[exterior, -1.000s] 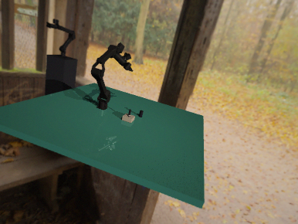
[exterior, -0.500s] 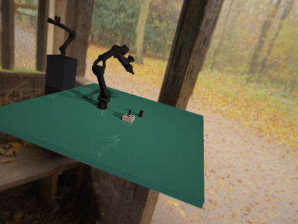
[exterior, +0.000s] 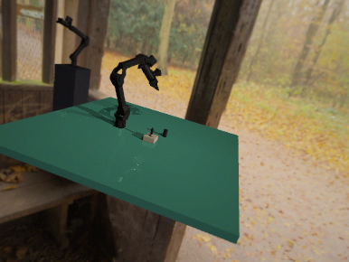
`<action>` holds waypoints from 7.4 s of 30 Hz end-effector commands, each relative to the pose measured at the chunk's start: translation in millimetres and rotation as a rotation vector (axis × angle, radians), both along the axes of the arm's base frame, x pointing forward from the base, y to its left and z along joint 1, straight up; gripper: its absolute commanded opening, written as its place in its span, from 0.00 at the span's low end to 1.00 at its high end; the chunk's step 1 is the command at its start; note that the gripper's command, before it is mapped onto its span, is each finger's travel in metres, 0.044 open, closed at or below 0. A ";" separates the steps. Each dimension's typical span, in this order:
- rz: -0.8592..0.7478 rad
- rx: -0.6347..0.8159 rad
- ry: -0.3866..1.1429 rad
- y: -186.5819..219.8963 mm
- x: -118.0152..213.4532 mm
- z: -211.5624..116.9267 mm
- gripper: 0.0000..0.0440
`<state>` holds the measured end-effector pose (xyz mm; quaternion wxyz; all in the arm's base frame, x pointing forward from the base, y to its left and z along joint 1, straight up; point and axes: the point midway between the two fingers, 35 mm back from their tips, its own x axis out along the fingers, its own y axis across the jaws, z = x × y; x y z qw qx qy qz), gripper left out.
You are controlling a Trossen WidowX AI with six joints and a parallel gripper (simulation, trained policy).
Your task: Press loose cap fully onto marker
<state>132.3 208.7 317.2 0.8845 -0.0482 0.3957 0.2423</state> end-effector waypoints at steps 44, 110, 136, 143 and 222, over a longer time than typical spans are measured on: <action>-0.417 -0.063 0.397 6.3 80.6 -62.4 0.76; -0.934 -0.083 0.803 -84.7 184.3 -150.1 0.74; -1.011 -0.133 0.915 -119.2 196.4 -192.9 0.70; -1.007 -0.158 0.949 -122.5 192.0 -206.3 0.68; -1.115 -0.061 0.950 -258.6 131.0 -144.2 0.01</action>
